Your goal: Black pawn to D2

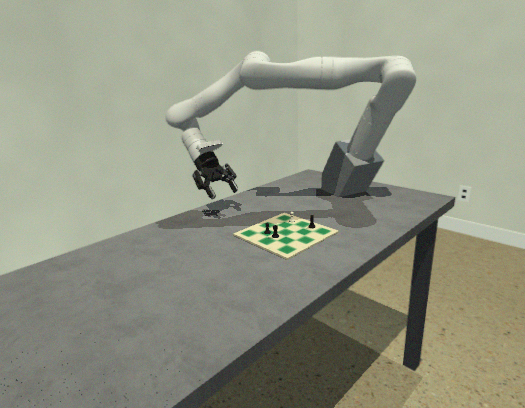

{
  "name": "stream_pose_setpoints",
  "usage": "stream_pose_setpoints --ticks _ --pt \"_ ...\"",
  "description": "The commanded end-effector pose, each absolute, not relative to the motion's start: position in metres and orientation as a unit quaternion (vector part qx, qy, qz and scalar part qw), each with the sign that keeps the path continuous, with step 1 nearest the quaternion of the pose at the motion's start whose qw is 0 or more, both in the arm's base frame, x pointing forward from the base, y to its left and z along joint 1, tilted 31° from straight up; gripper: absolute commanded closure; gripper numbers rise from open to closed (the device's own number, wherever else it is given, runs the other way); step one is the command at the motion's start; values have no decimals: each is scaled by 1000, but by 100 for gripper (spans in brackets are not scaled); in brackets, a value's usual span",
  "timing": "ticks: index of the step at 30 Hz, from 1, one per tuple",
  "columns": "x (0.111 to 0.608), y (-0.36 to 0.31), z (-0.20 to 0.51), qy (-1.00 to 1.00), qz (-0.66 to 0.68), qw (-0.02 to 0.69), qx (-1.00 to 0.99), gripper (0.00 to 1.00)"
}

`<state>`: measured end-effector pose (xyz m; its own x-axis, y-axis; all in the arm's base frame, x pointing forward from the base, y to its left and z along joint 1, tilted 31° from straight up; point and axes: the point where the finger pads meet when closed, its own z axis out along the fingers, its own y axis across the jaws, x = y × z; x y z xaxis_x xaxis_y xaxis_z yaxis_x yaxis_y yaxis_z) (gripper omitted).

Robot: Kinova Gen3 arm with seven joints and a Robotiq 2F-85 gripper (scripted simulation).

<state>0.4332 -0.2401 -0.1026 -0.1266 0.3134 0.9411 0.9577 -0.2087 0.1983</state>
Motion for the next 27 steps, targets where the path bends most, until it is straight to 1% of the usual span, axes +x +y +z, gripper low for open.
stream_pose_setpoints --ticks 1,12,21,27 --pt "426 -257 -77 -547 -513 311 -585 0" --pt "422 -268 -60 -547 -512 309 -586 0" --pt "432 -263 -61 -547 -510 304 -590 0" --pt "447 -254 -52 -548 -494 298 -605 0"
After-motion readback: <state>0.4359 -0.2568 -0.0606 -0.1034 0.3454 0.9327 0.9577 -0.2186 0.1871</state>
